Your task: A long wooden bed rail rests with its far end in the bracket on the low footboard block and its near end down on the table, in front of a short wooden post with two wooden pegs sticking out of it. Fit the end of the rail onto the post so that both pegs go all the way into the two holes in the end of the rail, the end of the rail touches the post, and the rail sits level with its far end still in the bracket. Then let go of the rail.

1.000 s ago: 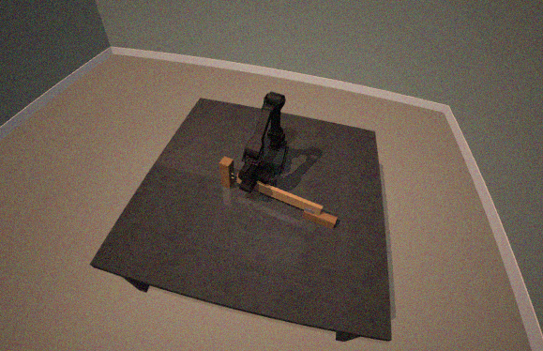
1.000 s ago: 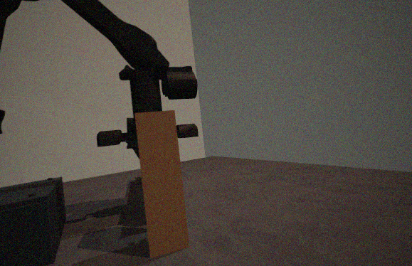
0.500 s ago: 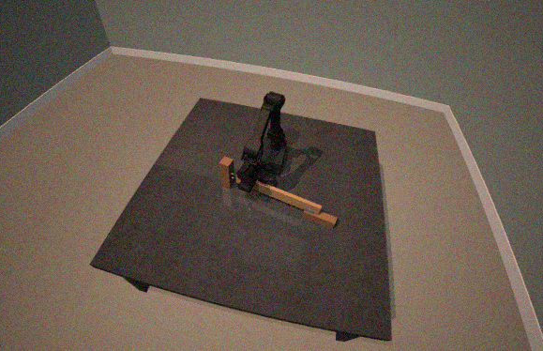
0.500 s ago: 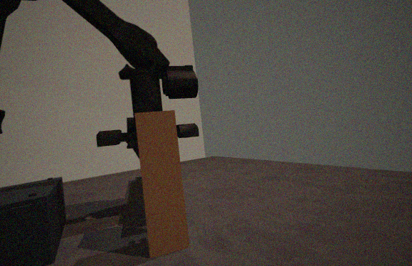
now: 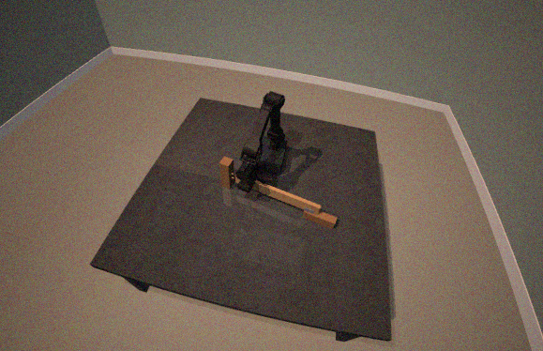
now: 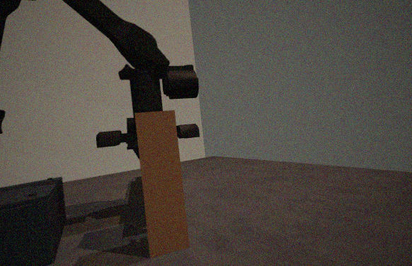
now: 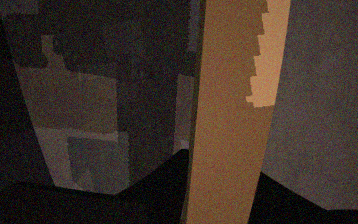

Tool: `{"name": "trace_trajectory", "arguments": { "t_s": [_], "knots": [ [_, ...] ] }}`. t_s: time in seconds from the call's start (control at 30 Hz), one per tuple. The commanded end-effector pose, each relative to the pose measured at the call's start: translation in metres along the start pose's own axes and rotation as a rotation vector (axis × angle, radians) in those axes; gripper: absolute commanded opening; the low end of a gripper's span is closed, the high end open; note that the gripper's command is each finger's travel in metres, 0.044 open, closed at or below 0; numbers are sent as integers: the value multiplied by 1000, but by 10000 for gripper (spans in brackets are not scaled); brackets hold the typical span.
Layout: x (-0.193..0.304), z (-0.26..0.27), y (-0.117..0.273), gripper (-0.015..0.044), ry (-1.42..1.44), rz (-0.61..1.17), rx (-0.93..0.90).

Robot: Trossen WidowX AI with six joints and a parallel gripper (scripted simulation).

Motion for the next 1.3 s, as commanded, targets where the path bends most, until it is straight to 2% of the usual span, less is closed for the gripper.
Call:
{"name": "trace_trajectory", "arguments": {
  "t_s": [0.0,1.27],
  "knots": [
    [2,-1,0,0,2,3,4],
    [13,-3,4,0,2,5,4]
  ]
}}
Point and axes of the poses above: the point midway between the two fingers, 35 mm back from their tips, its own y axis back along the fingers, its own z axis across the jaws, x = y × z, the point moved 6 cm from there along y, back along the fingers, and after that the axes turned 11 degrees about -y, right-handed, at the moved point
